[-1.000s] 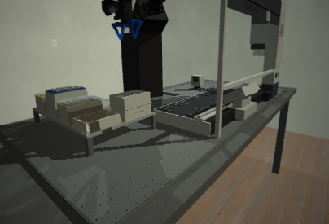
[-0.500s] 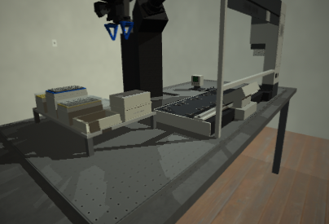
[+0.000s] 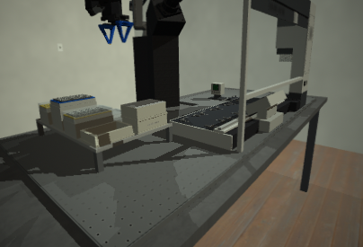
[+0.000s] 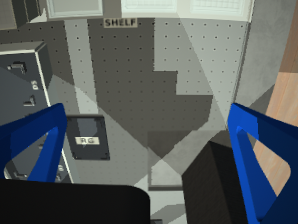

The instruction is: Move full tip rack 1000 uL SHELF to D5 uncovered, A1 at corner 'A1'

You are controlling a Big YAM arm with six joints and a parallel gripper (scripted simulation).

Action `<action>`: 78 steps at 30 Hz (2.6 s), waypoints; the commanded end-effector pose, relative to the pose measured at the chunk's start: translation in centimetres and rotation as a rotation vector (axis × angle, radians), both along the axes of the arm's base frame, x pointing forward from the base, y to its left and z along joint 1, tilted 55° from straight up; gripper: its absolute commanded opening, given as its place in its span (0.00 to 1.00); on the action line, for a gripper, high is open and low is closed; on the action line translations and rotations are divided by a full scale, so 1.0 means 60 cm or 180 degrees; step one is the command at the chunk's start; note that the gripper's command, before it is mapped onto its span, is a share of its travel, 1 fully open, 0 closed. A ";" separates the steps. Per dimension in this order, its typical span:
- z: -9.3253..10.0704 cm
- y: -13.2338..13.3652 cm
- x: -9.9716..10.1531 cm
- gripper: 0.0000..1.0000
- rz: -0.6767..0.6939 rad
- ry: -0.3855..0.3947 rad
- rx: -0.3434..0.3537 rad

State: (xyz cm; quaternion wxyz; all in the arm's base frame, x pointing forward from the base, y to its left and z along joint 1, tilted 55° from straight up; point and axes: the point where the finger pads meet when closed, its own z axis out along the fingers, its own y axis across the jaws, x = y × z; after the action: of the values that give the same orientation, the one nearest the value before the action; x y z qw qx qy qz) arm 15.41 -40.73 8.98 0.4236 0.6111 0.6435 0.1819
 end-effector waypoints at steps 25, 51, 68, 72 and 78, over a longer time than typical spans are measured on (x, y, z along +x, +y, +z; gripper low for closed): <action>0.068 -0.202 -0.045 1.00 -0.0052 0.0020 -0.0033; 0.098 -0.316 -0.049 1.00 -0.0011 0.0022 0.0038; 0.087 -0.323 -0.010 1.00 0.0026 0.0009 0.0025; 0.078 -0.324 -0.001 1.00 0.0025 0.0011 0.0033; 0.073 -0.332 0.012 1.00 0.0024 0.0010 0.0014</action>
State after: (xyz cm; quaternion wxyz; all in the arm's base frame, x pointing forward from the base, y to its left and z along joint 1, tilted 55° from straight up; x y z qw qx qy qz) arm 14.76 -60.47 14.21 0.4236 0.6087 0.6471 0.1768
